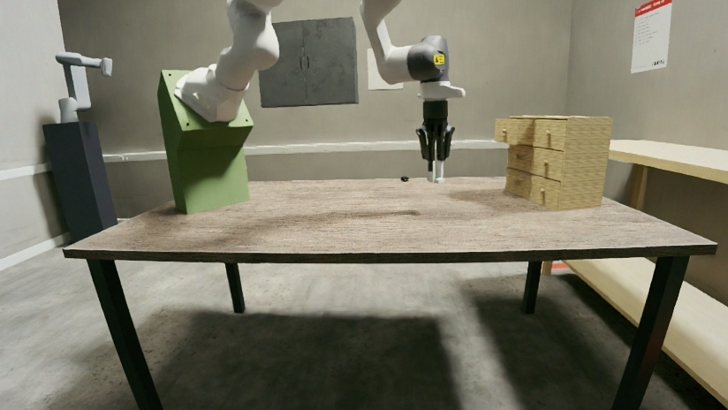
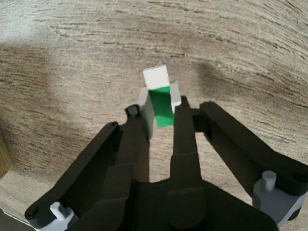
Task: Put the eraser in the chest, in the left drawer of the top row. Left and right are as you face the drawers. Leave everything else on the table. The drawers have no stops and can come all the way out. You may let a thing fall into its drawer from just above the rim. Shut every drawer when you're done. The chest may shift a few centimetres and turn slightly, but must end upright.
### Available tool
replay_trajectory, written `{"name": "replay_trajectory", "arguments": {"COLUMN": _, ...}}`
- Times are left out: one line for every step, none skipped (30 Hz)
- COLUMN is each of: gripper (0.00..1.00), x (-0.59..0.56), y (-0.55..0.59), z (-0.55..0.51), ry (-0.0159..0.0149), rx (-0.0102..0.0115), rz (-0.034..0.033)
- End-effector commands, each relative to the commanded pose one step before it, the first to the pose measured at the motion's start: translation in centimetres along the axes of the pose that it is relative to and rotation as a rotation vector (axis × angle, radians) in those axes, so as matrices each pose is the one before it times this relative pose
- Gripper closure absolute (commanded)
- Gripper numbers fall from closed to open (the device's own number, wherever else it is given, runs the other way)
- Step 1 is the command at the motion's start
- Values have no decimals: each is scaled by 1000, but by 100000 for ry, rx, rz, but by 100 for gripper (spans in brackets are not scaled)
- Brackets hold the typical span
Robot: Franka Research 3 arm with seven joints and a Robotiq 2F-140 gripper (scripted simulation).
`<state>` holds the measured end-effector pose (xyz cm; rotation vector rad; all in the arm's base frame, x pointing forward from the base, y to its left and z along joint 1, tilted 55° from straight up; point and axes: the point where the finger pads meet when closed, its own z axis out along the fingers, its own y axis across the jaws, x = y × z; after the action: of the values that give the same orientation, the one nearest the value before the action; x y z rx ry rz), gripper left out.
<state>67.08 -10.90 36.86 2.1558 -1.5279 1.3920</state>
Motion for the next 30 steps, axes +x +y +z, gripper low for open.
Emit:
{"name": "replay_trajectory", "arguments": {"gripper": 80, "x": -370, "y": -763, "z": -18, "ry": -1672, "rx": -1102, "rz": -14069}}
{"name": "replay_trajectory", "arguments": {"gripper": 80, "x": -40, "y": -246, "z": -2, "ry": -2, "rx": 6, "rz": -1524}}
{"name": "replay_trajectory", "arguments": {"gripper": 80, "x": -37, "y": -248, "z": -3, "ry": -1, "rx": 10, "rz": -1527}}
{"name": "replay_trajectory", "arguments": {"gripper": 80, "x": -36, "y": -249, "z": -4, "ry": -2, "rx": 12, "rz": -1528}}
{"name": "replay_trajectory", "arguments": {"gripper": 80, "x": -30, "y": -248, "z": -3, "ry": 0, "rx": 10, "rz": -1520}}
{"name": "replay_trajectory", "arguments": {"gripper": 80, "x": -13, "y": -235, "z": 4, "ry": -2, "rx": -13, "rz": -1480}}
{"name": "replay_trajectory", "arguments": {"gripper": 80, "x": -11, "y": -236, "z": 3, "ry": -1, "rx": -9, "rz": -1482}}
{"name": "replay_trajectory", "arguments": {"gripper": 80, "x": -10, "y": -237, "z": 2, "ry": -3, "rx": -6, "rz": -1482}}
{"name": "replay_trajectory", "arguments": {"gripper": 80, "x": -8, "y": -239, "z": 1, "ry": -2, "rx": -2, "rz": -1483}}
{"name": "replay_trajectory", "arguments": {"gripper": 80, "x": -7, "y": -240, "z": 0, "ry": -3, "rx": 1, "rz": -1483}}
{"name": "replay_trajectory", "arguments": {"gripper": 80, "x": -5, "y": -241, "z": -1, "ry": -2, "rx": 4, "rz": -1484}}
{"name": "replay_trajectory", "arguments": {"gripper": 80, "x": 0, "y": 0, "z": 0, "ry": 0, "rx": 0, "rz": 0}}
{"name": "replay_trajectory", "arguments": {"gripper": 80, "x": 0, "y": 0, "z": 0, "ry": 0, "rx": 0, "rz": 0}}
{"name": "replay_trajectory", "arguments": {"gripper": 80, "x": -4, "y": -242, "z": -2, "ry": -3, "rx": 7, "rz": -1484}}
{"name": "replay_trajectory", "arguments": {"gripper": 80, "x": -2, "y": -244, "z": -3, "ry": -2, "rx": 11, "rz": -1485}}
{"name": "replay_trajectory", "arguments": {"gripper": 80, "x": -1, "y": -245, "z": -3, "ry": -3, "rx": 14, "rz": -1484}}
{"name": "replay_trajectory", "arguments": {"gripper": 80, "x": 18, "y": -236, "z": 2, "ry": -2, "rx": -4, "rz": -1437}}
{"name": "replay_trajectory", "arguments": {"gripper": 80, "x": 47, "y": -222, "z": 12, "ry": -3, "rx": -35, "rz": -1362}}
{"name": "replay_trajectory", "arguments": {"gripper": 80, "x": 48, "y": -223, "z": 11, "ry": -3, "rx": -30, "rz": -1362}}
{"name": "replay_trajectory", "arguments": {"gripper": 80, "x": 49, "y": -223, "z": 10, "ry": -5, "rx": -27, "rz": -1361}}
{"name": "replay_trajectory", "arguments": {"gripper": 80, "x": 49, "y": -224, "z": 9, "ry": -5, "rx": -22, "rz": -1361}}
{"name": "replay_trajectory", "arguments": {"gripper": 80, "x": 50, "y": -224, "z": 8, "ry": -6, "rx": -19, "rz": -1360}}
{"name": "replay_trajectory", "arguments": {"gripper": 80, "x": 51, "y": -225, "z": 8, "ry": -6, "rx": -14, "rz": -1360}}
{"name": "replay_trajectory", "arguments": {"gripper": 80, "x": 52, "y": -225, "z": 7, "ry": -7, "rx": -11, "rz": -1359}}
{"name": "replay_trajectory", "arguments": {"gripper": 80, "x": 52, "y": -226, "z": 6, "ry": -8, "rx": -6, "rz": -1358}}
{"name": "replay_trajectory", "arguments": {"gripper": 80, "x": 53, "y": -226, "z": 5, "ry": -7, "rx": -2, "rz": -1357}}
{"name": "replay_trajectory", "arguments": {"gripper": 80, "x": 54, "y": -227, "z": 5, "ry": -8, "rx": 2, "rz": -1356}}
{"name": "replay_trajectory", "arguments": {"gripper": 80, "x": 57, "y": -218, "z": 2, "ry": 2, "rx": -11, "rz": -1371}}
{"name": "replay_trajectory", "arguments": {"gripper": 80, "x": 0, "y": 0, "z": 0, "ry": 0, "rx": 0, "rz": 0}}
{"name": "replay_trajectory", "arguments": {"gripper": 80, "x": 0, "y": 0, "z": 0, "ry": 0, "rx": 0, "rz": 0}}
